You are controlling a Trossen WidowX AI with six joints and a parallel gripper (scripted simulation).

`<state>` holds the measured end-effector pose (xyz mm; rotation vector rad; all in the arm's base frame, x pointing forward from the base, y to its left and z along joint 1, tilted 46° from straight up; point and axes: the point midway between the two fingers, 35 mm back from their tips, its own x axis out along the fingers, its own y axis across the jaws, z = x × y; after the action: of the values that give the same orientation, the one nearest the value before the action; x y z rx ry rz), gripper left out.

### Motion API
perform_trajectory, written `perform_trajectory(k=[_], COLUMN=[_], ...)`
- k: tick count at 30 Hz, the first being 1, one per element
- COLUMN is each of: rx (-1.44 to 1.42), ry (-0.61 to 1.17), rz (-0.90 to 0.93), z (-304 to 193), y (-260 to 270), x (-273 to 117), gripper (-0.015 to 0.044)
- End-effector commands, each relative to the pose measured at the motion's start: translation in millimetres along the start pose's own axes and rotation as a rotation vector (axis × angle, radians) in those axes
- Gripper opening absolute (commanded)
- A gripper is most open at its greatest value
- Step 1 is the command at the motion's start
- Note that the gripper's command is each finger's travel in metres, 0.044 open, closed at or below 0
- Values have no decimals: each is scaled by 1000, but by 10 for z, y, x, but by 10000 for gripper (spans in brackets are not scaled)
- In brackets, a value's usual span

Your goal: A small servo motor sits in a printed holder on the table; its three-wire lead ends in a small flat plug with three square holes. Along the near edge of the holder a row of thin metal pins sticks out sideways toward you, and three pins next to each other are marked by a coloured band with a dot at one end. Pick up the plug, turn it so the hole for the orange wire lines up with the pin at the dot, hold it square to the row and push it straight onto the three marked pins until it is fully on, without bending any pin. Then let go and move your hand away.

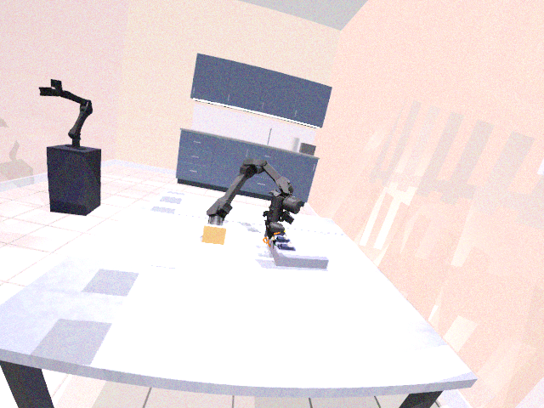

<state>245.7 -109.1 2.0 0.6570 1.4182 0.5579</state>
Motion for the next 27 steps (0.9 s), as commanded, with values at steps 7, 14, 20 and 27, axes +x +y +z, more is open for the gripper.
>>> perform_trajectory(k=[7, 14, 20, 27], rx=[-3, -2, -2, -2], ry=[-9, -8, -8, -8], rz=[1, -2, -1, -1], z=[13, 15, 6, 6], y=[-12, -21, -16, -16], x=[22, -484, -579, -579], gripper=[210, 394, 440, 440])
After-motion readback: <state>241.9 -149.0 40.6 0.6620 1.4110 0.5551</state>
